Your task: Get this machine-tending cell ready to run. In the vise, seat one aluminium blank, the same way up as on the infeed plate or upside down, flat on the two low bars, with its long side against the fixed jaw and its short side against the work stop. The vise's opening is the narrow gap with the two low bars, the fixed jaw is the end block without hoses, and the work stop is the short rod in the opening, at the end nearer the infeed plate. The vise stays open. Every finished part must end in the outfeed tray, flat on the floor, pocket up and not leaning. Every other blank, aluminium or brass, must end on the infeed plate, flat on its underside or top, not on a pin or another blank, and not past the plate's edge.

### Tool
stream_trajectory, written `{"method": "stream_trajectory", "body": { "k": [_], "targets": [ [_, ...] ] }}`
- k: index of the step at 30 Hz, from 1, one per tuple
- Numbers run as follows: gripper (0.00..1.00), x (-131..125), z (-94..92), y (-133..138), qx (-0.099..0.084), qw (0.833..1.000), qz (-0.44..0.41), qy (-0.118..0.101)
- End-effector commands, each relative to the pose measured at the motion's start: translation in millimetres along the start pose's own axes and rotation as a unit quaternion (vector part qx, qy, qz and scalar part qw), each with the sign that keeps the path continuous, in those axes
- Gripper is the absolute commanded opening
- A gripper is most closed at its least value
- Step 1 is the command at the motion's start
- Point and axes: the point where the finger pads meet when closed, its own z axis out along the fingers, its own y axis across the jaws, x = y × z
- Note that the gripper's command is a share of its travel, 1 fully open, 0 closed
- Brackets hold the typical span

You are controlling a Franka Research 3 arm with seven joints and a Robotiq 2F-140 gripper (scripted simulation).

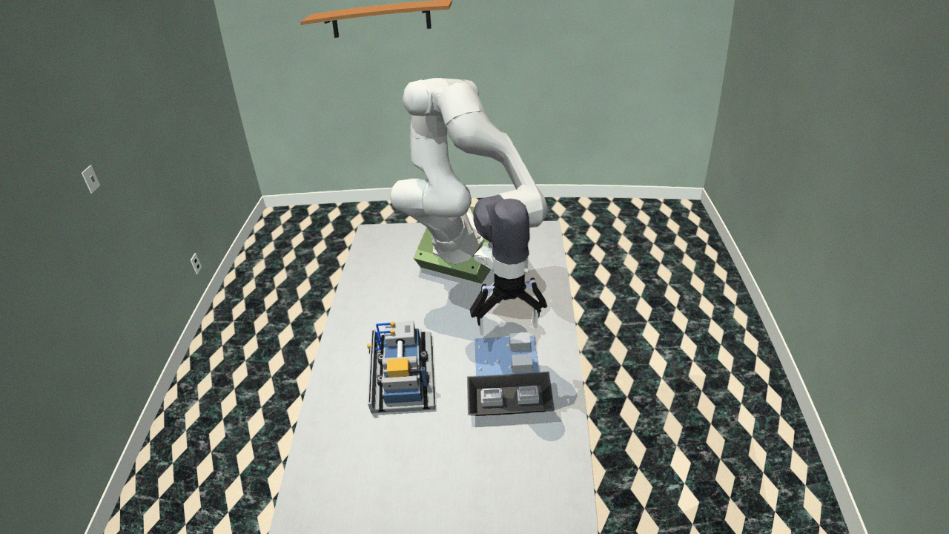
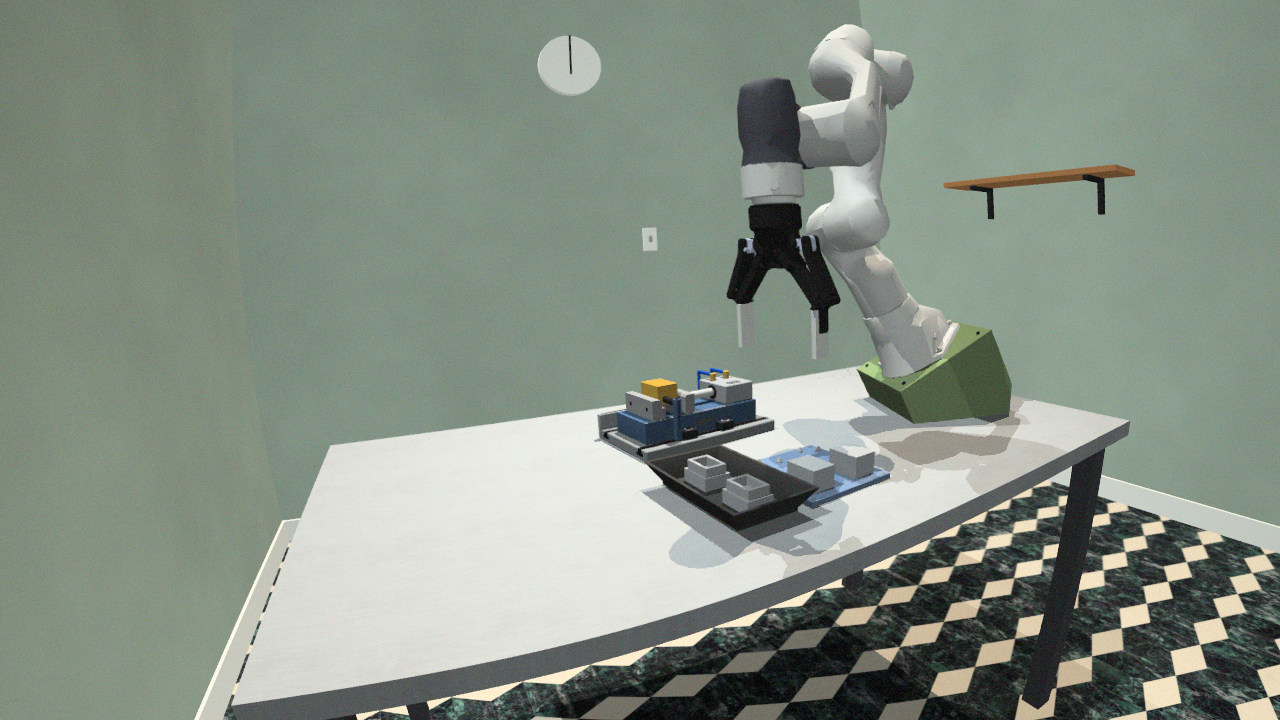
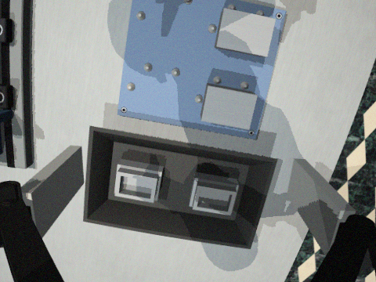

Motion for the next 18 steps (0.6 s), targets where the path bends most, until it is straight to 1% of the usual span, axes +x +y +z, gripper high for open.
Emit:
{"method": "stream_trajectory", "body": {
  "k": [1,12,13,18],
  "targets": [
    [1.00,-8.0,-0.2,5.1,-0.008,1.000,0.028,-0.012],
    [1.00,-8.0,-0.2,5.1,-0.008,1.000,0.028,-0.012],
    [0.00,-8.0,-0.2,5.1,-0.008,1.000,0.028,-0.012],
    [0.00,-8.0,-0.2,5.1,-0.008,1.000,0.028,-0.012]
  ]
}}
